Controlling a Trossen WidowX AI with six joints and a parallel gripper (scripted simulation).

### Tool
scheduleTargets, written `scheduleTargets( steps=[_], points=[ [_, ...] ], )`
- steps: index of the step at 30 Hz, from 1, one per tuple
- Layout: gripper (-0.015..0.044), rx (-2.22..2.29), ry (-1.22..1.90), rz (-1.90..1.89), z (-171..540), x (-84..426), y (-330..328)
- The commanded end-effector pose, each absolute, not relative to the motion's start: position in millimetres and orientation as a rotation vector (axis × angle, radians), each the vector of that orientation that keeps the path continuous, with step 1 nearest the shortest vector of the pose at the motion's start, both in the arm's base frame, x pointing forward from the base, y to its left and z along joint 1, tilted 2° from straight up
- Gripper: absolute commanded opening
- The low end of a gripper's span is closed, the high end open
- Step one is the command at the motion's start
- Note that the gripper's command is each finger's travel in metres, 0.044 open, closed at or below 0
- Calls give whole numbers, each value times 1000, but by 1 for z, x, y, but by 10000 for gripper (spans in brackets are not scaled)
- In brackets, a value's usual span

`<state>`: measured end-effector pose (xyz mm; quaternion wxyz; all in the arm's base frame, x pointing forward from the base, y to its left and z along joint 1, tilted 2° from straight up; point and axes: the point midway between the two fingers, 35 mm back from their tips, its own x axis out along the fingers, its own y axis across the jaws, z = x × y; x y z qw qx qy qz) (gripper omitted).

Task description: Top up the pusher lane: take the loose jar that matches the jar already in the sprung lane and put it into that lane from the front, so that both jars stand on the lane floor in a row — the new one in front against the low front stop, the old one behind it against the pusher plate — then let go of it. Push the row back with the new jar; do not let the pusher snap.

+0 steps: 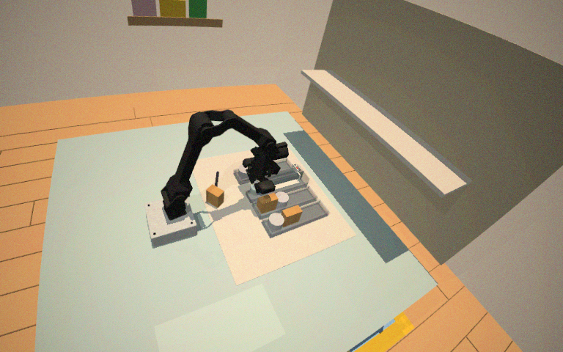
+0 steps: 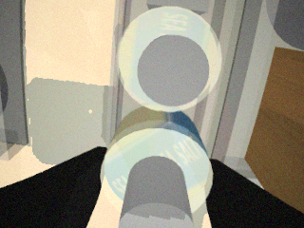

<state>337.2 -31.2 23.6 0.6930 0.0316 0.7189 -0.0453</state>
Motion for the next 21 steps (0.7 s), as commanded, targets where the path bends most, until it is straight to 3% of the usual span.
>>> scheduleTargets(
  steps=[1,21],
  points=[
    [0,77,1577,-102,27,346,-31],
    [0,77,1577,-102,24,347,-31]
  ],
)
